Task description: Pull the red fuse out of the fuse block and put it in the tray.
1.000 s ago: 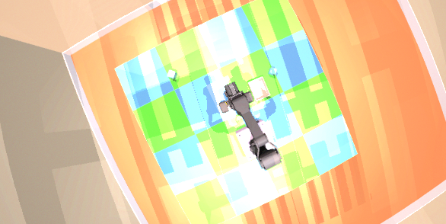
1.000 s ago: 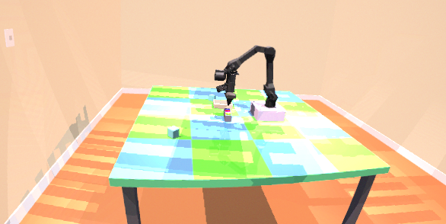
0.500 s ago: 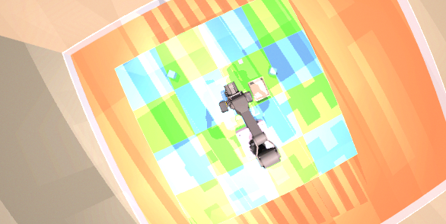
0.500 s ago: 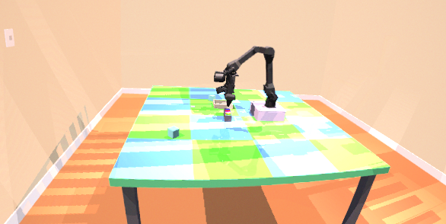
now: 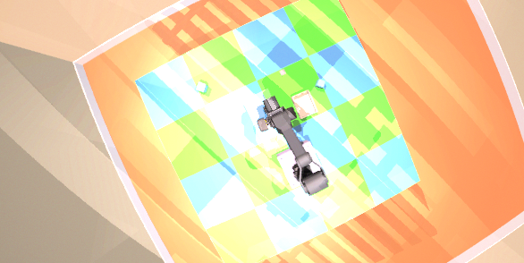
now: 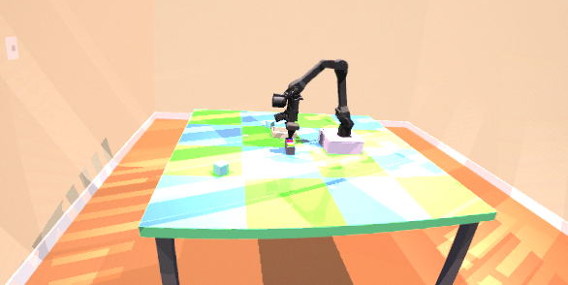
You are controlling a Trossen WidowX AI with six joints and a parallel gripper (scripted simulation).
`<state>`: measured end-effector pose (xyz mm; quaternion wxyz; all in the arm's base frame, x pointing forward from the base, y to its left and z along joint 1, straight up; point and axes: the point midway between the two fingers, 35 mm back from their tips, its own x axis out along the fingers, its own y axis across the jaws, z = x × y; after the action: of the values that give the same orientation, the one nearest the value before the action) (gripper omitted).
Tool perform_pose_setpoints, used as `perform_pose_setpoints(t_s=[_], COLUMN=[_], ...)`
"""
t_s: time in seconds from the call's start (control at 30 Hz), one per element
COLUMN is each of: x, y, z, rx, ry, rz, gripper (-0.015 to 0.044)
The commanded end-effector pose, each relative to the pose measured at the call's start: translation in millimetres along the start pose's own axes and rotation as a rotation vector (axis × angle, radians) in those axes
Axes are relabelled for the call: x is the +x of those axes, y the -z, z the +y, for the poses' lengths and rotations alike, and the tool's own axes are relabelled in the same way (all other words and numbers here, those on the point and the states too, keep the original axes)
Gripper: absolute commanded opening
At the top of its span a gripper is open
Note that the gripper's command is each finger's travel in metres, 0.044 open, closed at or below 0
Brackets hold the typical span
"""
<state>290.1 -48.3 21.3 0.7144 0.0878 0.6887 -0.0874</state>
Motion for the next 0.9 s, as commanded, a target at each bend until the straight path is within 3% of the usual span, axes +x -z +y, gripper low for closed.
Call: perform_pose_setpoints(t_s=[0.0,0.87], x=[6.0,17.1], y=[1.5,1.5], z=[-0.9,-1.0], rx=[0.005,0.005], ry=[0.004,0.004], rz=[0.008,0.008], gripper=[0.0068,0.0068])
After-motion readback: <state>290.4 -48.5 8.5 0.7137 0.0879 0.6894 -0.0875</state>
